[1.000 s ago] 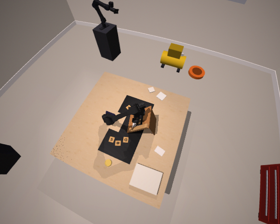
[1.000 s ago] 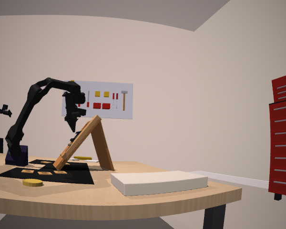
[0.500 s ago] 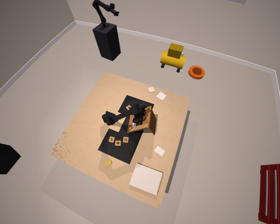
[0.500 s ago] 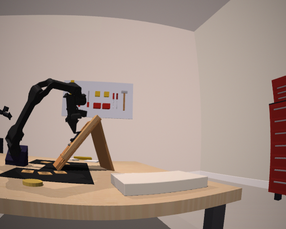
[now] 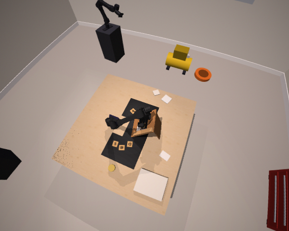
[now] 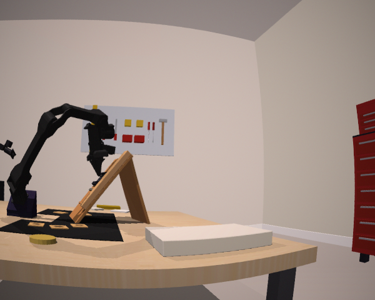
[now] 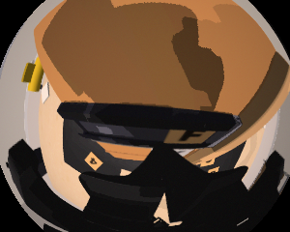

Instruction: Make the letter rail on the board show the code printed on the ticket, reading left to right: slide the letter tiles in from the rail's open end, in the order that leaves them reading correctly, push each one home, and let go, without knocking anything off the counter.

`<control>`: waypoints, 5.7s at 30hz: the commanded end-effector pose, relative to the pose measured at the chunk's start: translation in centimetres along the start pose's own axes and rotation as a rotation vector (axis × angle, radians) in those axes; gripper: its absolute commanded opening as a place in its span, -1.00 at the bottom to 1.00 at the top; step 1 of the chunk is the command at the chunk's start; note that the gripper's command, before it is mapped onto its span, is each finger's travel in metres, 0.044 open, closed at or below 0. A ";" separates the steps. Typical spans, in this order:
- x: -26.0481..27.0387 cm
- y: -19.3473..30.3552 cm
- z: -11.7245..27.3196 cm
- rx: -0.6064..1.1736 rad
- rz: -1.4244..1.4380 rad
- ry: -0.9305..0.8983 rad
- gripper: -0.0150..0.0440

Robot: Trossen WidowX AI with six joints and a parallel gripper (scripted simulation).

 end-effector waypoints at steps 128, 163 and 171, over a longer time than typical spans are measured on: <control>-1.9 8.2 15.3 -0.567 1.531 0.135 1.00; -18.7 8.5 -3.8 -0.095 -0.799 -0.041 0.66; -20.9 12.5 -9.5 0.077 -1.388 0.083 0.66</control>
Point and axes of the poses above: the point midway between the two fingers, 35 mm back from their tips, its own z axis back along the fingers, its own x axis across the jaws, y = z × x, the point moved 2 cm from there along z, back along the fingers, and after that the axes turned 1 degree about z, right-handed, at the moved point
